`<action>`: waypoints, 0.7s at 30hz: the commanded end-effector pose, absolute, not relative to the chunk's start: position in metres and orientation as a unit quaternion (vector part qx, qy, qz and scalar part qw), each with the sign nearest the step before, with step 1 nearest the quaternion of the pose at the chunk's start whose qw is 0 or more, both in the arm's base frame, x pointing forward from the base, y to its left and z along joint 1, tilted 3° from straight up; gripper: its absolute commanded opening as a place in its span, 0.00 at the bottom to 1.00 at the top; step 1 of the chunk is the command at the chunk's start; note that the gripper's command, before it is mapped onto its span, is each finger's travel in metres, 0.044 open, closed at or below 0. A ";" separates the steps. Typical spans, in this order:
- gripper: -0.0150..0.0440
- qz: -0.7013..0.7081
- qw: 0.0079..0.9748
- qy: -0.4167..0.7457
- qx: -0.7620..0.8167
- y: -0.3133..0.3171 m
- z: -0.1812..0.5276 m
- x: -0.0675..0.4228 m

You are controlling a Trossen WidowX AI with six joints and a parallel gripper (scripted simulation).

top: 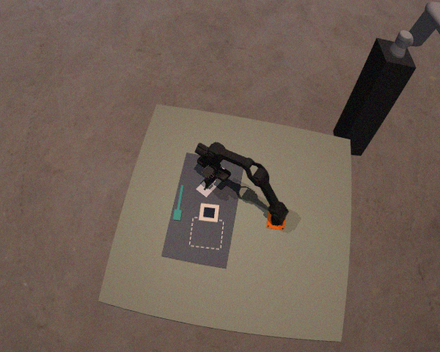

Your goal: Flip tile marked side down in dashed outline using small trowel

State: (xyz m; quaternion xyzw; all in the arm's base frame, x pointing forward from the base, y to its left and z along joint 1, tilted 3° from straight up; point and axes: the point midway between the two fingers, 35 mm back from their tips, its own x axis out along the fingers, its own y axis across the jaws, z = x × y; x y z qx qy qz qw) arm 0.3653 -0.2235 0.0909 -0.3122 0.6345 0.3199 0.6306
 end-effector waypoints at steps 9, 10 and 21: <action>0.47 0.318 0.631 0.636 -0.310 -0.223 0.088 0.365; 0.47 0.318 0.631 0.636 -0.310 -0.223 0.088 0.365; 0.47 0.318 0.631 0.636 -0.310 -0.223 0.088 0.365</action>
